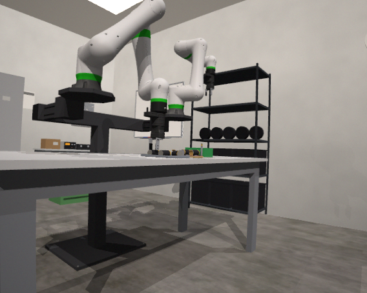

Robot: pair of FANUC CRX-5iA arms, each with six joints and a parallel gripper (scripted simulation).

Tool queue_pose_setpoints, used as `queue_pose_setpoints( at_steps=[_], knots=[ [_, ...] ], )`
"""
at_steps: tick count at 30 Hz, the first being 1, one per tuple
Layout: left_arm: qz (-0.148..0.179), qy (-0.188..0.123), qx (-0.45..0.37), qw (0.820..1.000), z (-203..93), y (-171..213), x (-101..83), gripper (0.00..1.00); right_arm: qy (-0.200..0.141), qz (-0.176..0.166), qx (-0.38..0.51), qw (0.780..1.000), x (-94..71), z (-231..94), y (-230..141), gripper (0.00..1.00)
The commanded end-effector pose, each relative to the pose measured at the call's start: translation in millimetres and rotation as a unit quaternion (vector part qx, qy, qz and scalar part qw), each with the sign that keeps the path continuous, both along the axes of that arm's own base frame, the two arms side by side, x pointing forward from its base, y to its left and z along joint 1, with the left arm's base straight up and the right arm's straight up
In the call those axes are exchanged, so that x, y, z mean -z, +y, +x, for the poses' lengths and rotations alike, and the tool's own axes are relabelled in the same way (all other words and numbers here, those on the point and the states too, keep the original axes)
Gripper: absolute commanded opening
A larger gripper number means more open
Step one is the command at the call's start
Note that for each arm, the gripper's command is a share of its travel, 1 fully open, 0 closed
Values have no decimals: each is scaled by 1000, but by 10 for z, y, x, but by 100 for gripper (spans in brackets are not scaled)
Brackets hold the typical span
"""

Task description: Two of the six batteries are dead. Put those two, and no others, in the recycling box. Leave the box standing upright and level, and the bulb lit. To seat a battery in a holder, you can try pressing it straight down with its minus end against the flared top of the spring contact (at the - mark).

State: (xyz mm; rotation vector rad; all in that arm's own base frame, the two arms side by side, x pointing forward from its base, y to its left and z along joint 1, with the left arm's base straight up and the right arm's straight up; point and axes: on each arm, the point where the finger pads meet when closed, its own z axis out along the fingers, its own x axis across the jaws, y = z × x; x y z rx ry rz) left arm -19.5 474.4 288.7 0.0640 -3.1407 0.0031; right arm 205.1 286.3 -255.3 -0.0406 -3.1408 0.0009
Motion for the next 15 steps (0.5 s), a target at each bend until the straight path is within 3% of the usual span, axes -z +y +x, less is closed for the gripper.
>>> queue_pose_setpoints(
  at_steps=[1, 15],
  knots=[
    [1, 0, 0, 1000, 1, 2, -9, 100, 0, 1, 0, 1000, 55, 5, 11, 90],
    [1, 0, 0, 1000, 1, 2, -9, 100, 0, 1, 0, 1000, 179, 5, 11, 90]
  ],
)
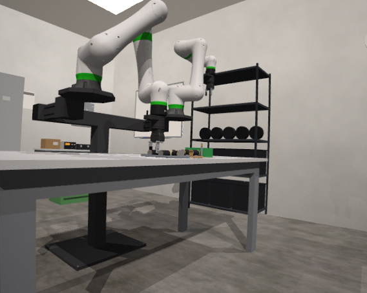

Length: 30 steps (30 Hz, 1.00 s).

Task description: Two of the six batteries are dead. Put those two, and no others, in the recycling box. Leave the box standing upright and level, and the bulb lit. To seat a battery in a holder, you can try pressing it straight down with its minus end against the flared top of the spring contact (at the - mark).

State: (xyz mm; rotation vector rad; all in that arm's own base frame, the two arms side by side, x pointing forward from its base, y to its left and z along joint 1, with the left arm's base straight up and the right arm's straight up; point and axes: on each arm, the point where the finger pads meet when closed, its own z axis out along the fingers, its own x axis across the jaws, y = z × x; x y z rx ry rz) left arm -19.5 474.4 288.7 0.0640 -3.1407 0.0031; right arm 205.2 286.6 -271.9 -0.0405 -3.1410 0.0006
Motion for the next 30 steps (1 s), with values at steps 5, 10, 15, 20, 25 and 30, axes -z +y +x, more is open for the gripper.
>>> queue_pose_setpoints(
  at_steps=[5, 10, 15, 20, 25, 30],
  knots=[
    [1, 0, 0, 1000, 1, 2, -9, 100, 0, 1, 0, 1000, 14, 3, 8, 90],
    [1, 0, 0, 1000, 1, 2, -9, 100, 0, 1, 0, 1000, 14, 3, 8, 57],
    [1, 0, 0, 1000, 1, 2, -9, 100, 0, 1, 0, 1000, 14, 3, 8, 57],
    [1, 0, 0, 1000, 1, 2, -9, 100, 0, 1, 0, 1000, 14, 3, 8, 57],
    [1, 0, 0, 1000, 1, 2, -9, 100, 0, 1, 0, 1000, 14, 3, 8, 57],
    [1, 0, 0, 1000, 1, 2, -9, 100, 0, 1, 0, 1000, 14, 3, 8, 57]
  ],
)
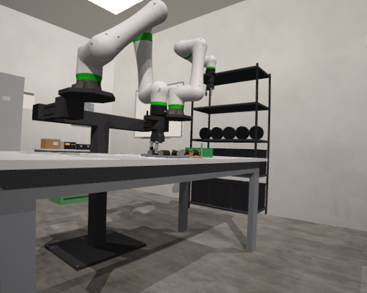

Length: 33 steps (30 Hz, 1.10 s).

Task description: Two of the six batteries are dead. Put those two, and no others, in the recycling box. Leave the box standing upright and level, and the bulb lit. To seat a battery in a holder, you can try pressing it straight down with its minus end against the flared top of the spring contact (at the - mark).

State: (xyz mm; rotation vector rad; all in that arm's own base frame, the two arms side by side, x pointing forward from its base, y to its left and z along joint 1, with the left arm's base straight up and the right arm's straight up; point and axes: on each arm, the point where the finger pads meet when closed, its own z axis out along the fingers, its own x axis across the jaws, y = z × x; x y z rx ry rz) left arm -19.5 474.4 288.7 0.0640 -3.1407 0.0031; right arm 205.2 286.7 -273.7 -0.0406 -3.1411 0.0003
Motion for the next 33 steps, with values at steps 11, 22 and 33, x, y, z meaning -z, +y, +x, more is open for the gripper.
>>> queue_pose_setpoints(
  at_steps=[11, 22, 33],
  knots=[
    [1, 0, 0, 1000, 1, 2, -9, 100, 0, 1, 0, 1000, -5, 3, 7, 57],
    [1, 0, 0, 1000, 1, 2, -9, 100, 0, 1, 0, 1000, -384, 3, 7, 57],
    [1, 0, 0, 1000, 1, 2, -9, 100, 0, 1, 0, 1000, -457, 3, 6, 57]
  ],
)
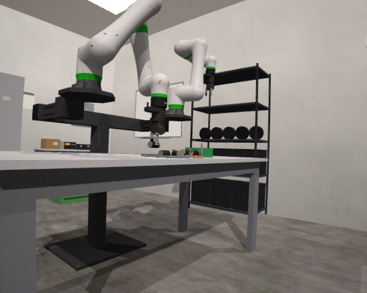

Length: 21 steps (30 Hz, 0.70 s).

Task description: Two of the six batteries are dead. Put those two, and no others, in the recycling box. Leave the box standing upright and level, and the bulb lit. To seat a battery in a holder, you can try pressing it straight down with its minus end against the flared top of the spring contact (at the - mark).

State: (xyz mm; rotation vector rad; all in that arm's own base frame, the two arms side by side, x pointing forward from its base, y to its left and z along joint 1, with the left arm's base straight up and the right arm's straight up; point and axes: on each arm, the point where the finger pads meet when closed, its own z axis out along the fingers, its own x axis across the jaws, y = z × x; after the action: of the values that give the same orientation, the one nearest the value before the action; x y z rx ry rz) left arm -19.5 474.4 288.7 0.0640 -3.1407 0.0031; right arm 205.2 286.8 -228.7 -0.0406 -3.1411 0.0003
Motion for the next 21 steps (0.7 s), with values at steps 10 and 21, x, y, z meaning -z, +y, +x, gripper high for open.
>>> queue_pose_setpoints(
  at_steps=[10, 21],
  knots=[
    [1, 0, 0, 1000, 1, 2, -9, 100, 0, 1, 0, 1000, -657, 3, 6, 57],
    [1, 0, 0, 1000, 1, 2, -9, 100, 0, 1, 0, 1000, -799, 10, 36, 57]
  ],
)
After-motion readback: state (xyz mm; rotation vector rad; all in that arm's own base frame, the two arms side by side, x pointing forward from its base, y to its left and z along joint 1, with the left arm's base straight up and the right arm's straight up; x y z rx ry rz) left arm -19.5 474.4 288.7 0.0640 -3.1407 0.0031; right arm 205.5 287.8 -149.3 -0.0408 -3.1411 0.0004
